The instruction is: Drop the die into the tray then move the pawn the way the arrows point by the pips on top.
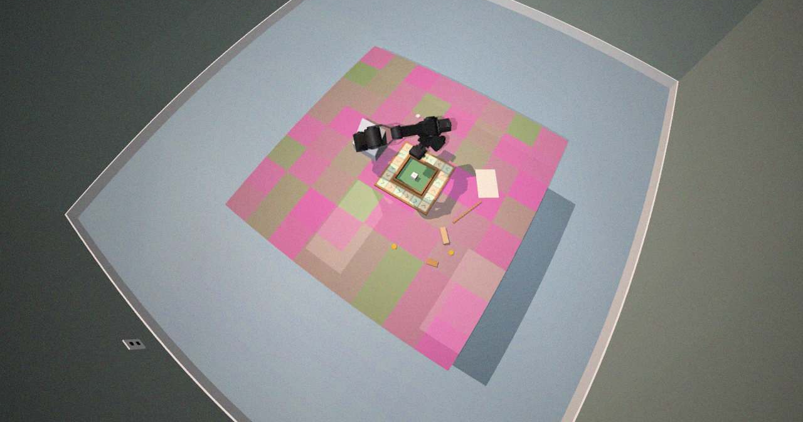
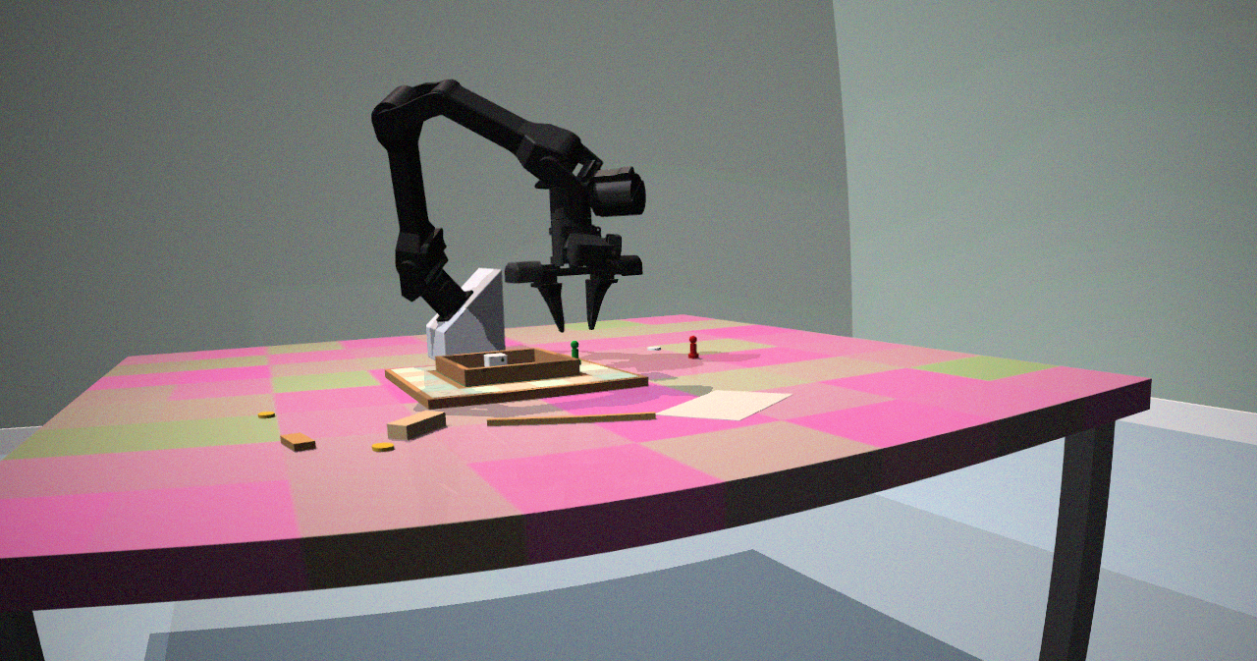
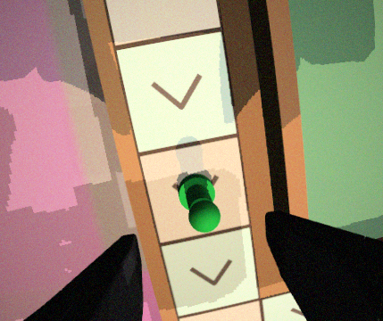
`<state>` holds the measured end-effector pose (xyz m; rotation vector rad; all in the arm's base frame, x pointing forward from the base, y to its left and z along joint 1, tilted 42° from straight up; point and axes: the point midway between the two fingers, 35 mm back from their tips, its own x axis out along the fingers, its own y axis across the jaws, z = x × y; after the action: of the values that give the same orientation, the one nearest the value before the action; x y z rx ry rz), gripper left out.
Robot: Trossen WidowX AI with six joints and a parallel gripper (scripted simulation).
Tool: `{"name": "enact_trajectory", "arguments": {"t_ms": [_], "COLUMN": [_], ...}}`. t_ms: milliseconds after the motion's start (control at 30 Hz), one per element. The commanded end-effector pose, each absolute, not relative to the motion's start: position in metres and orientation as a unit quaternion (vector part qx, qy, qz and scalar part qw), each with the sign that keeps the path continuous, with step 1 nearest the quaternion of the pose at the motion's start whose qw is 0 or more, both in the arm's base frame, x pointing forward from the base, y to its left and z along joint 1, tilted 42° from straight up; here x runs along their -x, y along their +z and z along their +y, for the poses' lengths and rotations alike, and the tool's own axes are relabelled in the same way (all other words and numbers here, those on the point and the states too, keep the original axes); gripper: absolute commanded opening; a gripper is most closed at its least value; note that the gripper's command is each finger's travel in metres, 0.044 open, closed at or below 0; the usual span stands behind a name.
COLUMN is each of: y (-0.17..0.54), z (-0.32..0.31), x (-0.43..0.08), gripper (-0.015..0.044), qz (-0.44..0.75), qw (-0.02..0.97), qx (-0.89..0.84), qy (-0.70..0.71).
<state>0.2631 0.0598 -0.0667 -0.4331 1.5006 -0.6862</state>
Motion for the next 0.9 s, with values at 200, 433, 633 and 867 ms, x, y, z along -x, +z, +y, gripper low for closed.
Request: {"name": "enact_trajectory", "arguments": {"t_ms": [200,433,633,867], "y": [-0.079,-0.087,-0.093,-0.094], "z": [0.047,0.039,0.033,0.032], "x": [-0.260,-0.259,-0.258,-0.257], "gripper": [0.0200,0.0200,0.0200,0.0069], "qz": [0.665,0.664,0.664,0.664], "qw": [0.654,0.653,0.653,0.653], "qx": [0.197,0.197,0.197,0.197], "qy": [-0.304,-0.304,-0.305,-0.305]}}
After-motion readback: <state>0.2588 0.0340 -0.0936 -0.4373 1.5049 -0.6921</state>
